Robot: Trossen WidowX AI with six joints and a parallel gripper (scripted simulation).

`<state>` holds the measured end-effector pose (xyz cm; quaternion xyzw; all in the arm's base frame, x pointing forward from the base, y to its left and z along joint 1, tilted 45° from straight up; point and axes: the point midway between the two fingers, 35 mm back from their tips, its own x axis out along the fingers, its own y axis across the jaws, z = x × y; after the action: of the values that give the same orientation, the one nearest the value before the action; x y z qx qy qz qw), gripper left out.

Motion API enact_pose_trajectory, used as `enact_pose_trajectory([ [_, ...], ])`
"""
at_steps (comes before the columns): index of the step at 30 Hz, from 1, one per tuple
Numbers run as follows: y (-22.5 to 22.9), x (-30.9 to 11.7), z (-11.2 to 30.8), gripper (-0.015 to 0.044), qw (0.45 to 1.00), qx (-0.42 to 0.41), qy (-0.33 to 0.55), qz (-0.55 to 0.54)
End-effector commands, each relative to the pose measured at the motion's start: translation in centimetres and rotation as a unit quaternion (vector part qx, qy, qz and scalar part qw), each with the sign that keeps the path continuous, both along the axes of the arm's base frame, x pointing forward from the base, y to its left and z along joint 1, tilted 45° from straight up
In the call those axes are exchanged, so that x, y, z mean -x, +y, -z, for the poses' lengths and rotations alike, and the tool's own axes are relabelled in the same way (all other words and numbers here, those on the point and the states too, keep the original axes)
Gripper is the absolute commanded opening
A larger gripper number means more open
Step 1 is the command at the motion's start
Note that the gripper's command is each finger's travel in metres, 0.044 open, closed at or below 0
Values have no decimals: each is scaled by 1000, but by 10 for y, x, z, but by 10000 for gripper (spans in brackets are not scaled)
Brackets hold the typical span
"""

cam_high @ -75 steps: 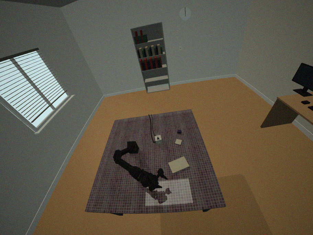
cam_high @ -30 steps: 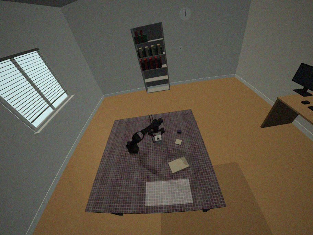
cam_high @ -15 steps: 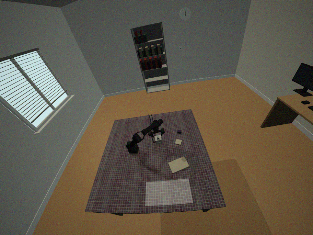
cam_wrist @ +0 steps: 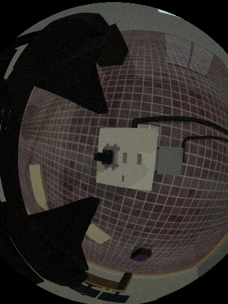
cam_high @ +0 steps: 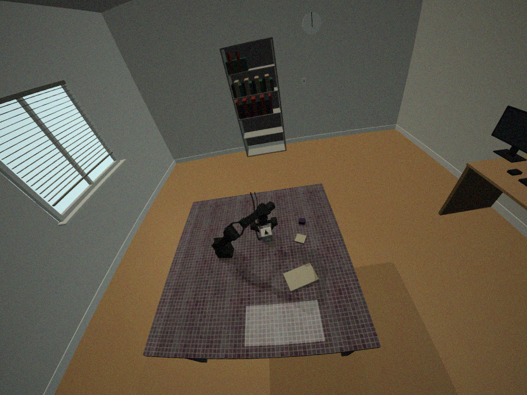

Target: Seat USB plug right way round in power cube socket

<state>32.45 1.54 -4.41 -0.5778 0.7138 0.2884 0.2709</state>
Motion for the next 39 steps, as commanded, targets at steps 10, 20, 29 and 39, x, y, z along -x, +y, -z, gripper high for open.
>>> enact_pose_trajectory([
  [10,-2,1,2,256,1000,0,0,0],
  [20,-2,1,2,13,1000,0,0,0],
  [29,-2,1,2,0,1000,0,0,0],
  [39,-2,1,2,0,1000,0,1,0],
])
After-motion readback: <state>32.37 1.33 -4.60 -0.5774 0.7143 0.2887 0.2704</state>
